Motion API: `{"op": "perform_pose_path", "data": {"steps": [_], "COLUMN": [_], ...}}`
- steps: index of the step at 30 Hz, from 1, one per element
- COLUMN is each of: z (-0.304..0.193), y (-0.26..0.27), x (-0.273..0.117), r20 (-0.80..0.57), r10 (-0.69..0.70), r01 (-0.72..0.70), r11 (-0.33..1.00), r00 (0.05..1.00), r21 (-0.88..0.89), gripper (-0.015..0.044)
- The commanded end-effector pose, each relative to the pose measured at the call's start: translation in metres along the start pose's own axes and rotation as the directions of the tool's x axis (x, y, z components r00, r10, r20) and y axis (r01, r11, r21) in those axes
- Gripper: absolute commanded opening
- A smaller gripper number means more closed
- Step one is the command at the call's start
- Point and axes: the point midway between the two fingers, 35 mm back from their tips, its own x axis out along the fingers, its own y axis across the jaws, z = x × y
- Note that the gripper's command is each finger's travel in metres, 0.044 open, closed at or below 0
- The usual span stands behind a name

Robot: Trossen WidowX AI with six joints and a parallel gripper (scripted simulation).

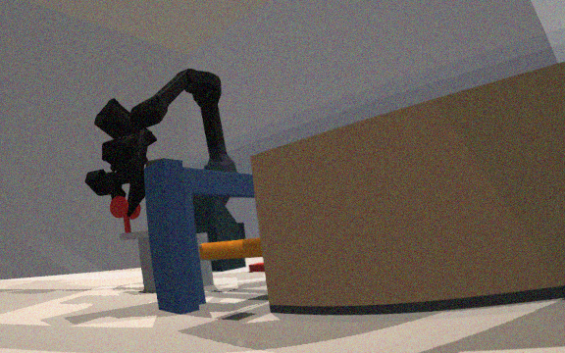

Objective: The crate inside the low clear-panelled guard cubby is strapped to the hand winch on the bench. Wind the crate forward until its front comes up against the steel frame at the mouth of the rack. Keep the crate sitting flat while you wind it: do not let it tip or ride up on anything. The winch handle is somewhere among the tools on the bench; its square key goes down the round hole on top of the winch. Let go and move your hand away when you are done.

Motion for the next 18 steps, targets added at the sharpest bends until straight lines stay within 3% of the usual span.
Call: {"op": "perform_pose_path", "data": {"steps": [1,18], "z": [0.013,0.038], "y": [0.0,0.003], "x": [0.007,0.018], "r20": [0.02,0.021], "r10": [-0.001,0.0], "r01": [0.001,0.0], "r11": [1.0,1.0], "r00": [1.0,1.0], "r21": [-0.012,-0.013], "gripper": [0.0,0.0]}}
